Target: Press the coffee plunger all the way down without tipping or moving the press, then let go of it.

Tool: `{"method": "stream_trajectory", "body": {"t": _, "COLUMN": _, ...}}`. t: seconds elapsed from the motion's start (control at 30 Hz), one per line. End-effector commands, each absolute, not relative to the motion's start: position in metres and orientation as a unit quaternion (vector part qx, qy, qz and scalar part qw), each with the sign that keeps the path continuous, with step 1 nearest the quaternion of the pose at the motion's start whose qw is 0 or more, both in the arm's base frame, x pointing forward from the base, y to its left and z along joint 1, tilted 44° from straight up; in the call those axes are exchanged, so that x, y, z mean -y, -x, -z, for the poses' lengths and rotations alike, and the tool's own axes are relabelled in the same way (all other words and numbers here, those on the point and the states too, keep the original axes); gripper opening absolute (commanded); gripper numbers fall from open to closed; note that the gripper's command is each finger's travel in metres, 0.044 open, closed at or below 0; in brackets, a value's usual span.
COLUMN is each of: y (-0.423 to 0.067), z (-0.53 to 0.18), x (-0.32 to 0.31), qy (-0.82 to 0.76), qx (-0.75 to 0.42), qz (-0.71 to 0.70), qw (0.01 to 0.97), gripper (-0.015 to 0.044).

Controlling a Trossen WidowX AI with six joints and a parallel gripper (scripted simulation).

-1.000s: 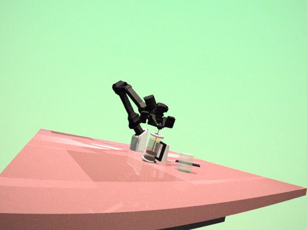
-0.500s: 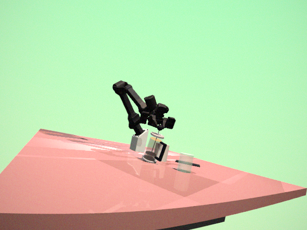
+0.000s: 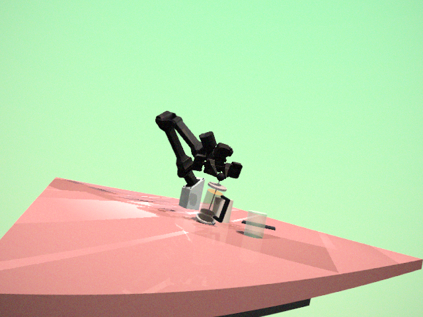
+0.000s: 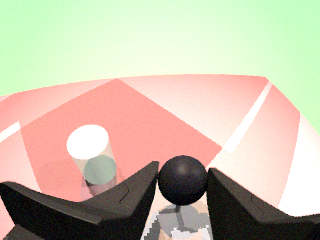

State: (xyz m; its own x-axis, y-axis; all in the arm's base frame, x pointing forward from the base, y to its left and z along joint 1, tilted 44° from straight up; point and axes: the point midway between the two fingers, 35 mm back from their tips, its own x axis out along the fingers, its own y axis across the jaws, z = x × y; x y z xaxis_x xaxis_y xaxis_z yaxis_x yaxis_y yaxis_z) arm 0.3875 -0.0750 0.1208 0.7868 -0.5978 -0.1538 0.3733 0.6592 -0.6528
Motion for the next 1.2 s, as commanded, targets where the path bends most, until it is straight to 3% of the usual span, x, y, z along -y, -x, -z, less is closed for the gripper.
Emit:
{"method": "stream_trajectory", "body": {"t": 0.0, "y": -0.3866, "z": -0.1164, "x": 0.0794, "qy": 0.314, "qx": -0.191, "qz": 0.276, "qw": 0.888, "gripper": 0.0120}}
{"method": "stream_trajectory", "body": {"t": 1.17, "y": -0.3925, "z": -0.1169, "x": 0.0803, "qy": 0.314, "qx": -0.191, "qz": 0.276, "qw": 0.888, "gripper": 0.0120}}
